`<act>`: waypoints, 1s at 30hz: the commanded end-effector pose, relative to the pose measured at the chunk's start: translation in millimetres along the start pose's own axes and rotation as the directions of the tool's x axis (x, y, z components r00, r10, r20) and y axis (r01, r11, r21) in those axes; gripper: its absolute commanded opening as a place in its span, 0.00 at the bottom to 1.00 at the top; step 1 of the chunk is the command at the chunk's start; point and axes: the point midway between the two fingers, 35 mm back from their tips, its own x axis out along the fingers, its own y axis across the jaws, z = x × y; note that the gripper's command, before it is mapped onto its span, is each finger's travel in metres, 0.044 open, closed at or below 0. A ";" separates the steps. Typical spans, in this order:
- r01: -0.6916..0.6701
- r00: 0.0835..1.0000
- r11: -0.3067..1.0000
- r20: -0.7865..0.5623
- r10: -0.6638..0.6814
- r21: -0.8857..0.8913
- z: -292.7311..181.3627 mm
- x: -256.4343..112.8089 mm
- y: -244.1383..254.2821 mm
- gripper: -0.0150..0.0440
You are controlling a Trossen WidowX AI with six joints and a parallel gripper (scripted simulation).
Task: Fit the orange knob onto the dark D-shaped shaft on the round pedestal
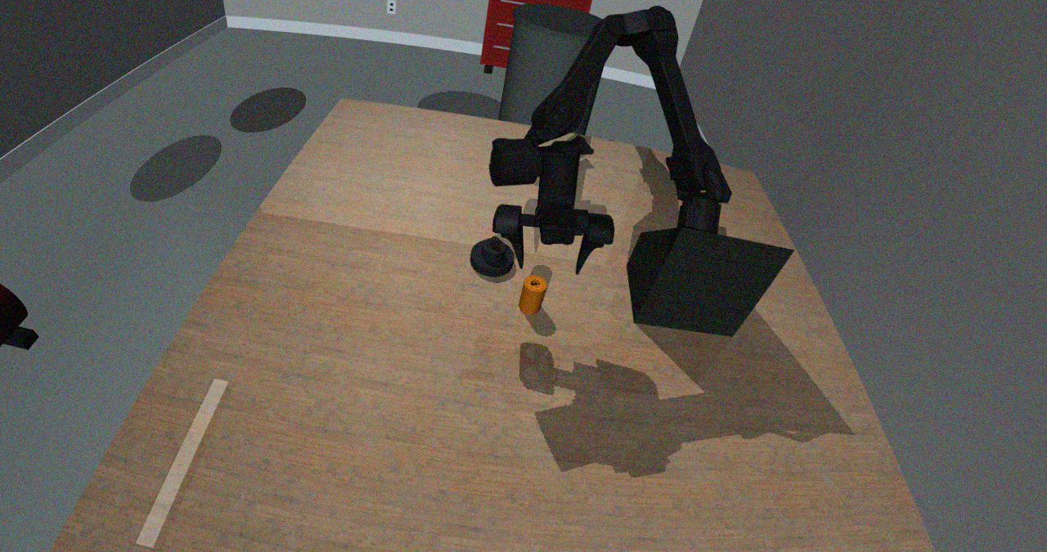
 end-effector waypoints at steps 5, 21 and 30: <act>0.134 0.963 0.991 -0.235 -0.131 -0.005 1.9 -20.3 -8.0 1.00; 0.268 0.963 0.564 -0.235 -0.131 0.781 1.8 -20.1 -8.1 1.00; 0.232 0.963 -0.037 -0.235 -0.131 0.972 1.8 -20.0 -8.1 1.00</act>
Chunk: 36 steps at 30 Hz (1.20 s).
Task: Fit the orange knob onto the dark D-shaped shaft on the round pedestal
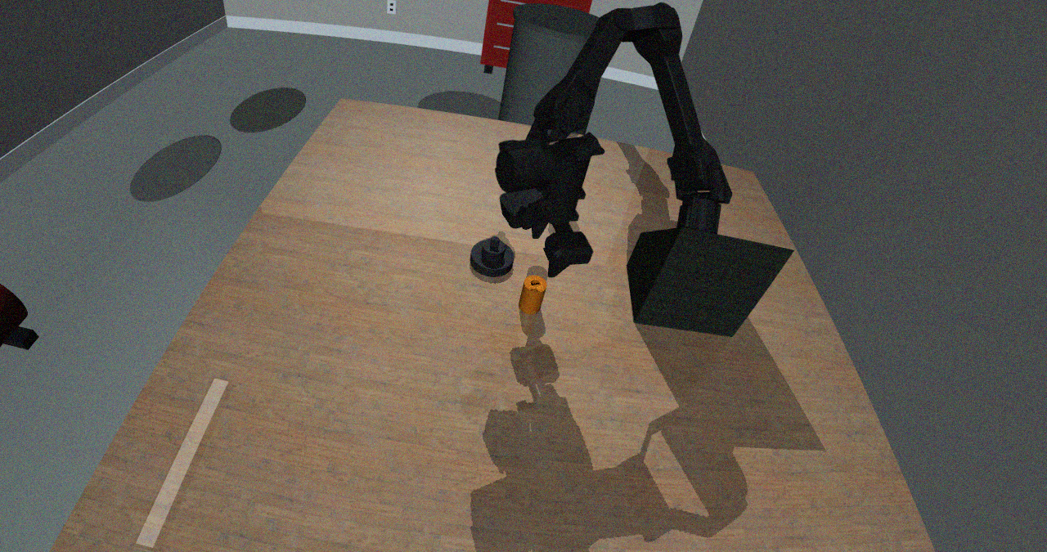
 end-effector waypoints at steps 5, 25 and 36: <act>0.004 1.000 0.918 0.000 -0.005 0.398 0.0 0.2 -0.5 1.00; 0.006 1.000 0.918 -0.001 -0.006 0.398 -0.1 52.6 -1.1 1.00; 0.005 1.000 0.918 0.000 -0.005 0.397 1.3 70.7 -1.1 1.00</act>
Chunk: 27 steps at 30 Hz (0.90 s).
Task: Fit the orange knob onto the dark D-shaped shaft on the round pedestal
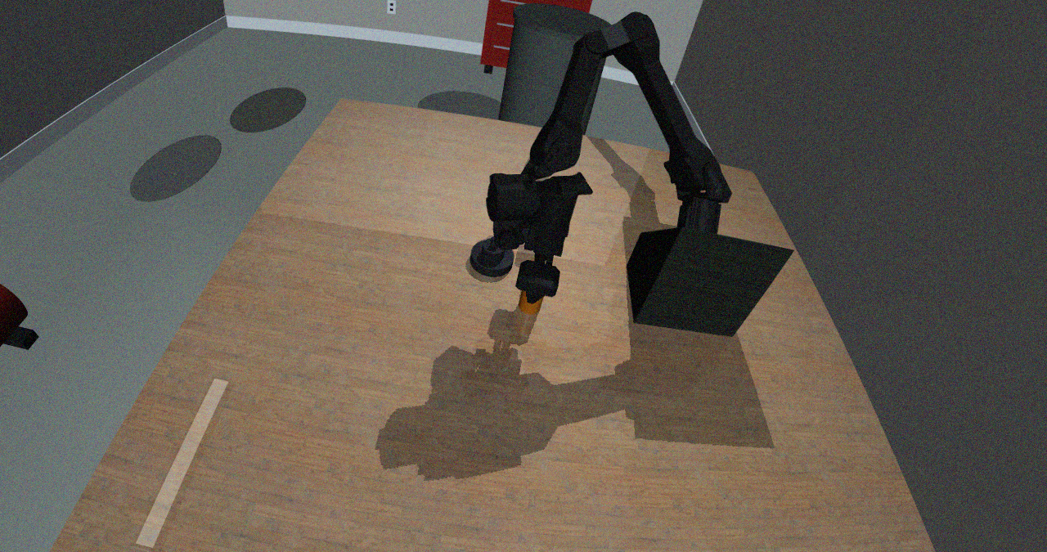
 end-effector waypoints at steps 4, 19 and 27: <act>0.004 1.000 1.000 -0.002 -0.004 -0.005 -0.9 11.8 -0.3 1.00; 0.006 1.000 1.000 -0.002 -0.006 -0.005 -1.5 35.9 -1.1 1.00; 0.008 1.000 1.000 -0.003 -0.008 -0.005 -2.7 48.4 -2.0 1.00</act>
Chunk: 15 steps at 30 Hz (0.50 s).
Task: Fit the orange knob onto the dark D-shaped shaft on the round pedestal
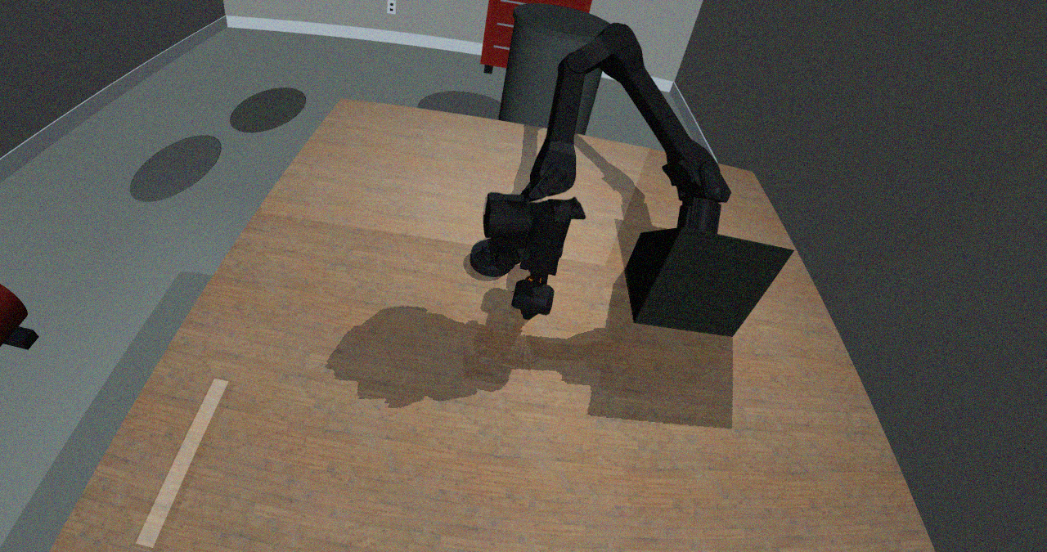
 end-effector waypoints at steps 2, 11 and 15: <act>0.006 1.000 1.000 -0.003 -0.006 -0.005 -2.3 7.7 -0.9 1.00; 0.006 1.000 1.000 -0.003 -0.006 -0.005 -2.4 8.7 -1.0 0.69; 0.006 1.000 1.000 -0.003 -0.006 -0.005 -2.4 8.7 -1.0 0.54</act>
